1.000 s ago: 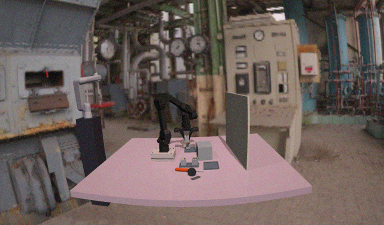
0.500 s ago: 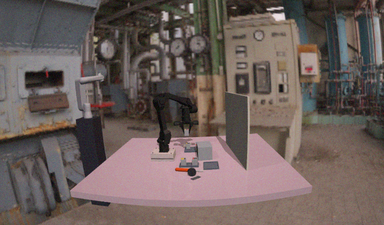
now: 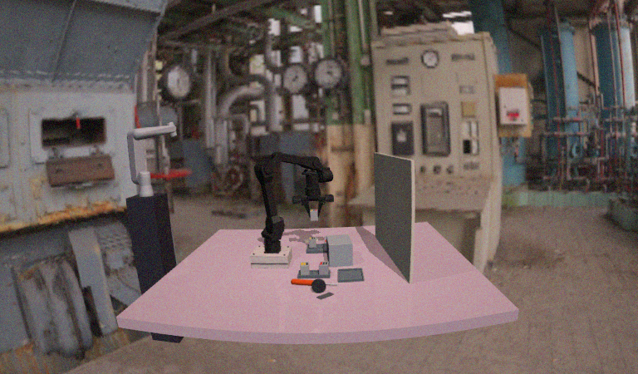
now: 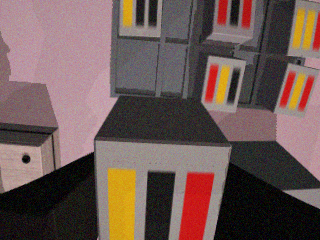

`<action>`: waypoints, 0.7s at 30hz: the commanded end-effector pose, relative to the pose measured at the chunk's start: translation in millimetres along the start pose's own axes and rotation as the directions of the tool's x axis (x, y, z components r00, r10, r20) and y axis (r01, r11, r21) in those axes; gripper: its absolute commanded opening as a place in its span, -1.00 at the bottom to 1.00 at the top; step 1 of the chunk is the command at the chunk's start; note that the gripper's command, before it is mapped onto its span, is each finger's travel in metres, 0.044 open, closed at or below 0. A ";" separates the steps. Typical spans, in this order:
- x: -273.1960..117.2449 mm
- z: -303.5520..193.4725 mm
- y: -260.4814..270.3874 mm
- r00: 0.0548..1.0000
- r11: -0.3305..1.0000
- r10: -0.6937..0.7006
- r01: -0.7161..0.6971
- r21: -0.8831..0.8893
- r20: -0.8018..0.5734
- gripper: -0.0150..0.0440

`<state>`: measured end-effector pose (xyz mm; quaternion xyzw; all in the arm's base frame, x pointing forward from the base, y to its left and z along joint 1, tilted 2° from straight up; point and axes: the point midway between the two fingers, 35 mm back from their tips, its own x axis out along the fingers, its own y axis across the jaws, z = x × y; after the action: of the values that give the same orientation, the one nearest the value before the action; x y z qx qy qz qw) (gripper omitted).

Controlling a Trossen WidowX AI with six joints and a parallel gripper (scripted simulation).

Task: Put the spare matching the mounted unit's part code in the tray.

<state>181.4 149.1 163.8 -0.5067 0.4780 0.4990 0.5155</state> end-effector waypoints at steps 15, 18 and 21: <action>-6.7 -46.8 -69.5 1.000 1.000 -0.008 0.008 0.014 -0.006 -0.49; -7.4 -58.1 -80.2 1.000 1.000 -0.012 0.012 0.020 -0.008 -0.49; -8.3 -70.7 -89.0 1.000 0.998 -0.014 0.015 0.056 -0.011 -0.49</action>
<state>261.9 89.5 172.2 -0.5035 0.4867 0.4850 0.5239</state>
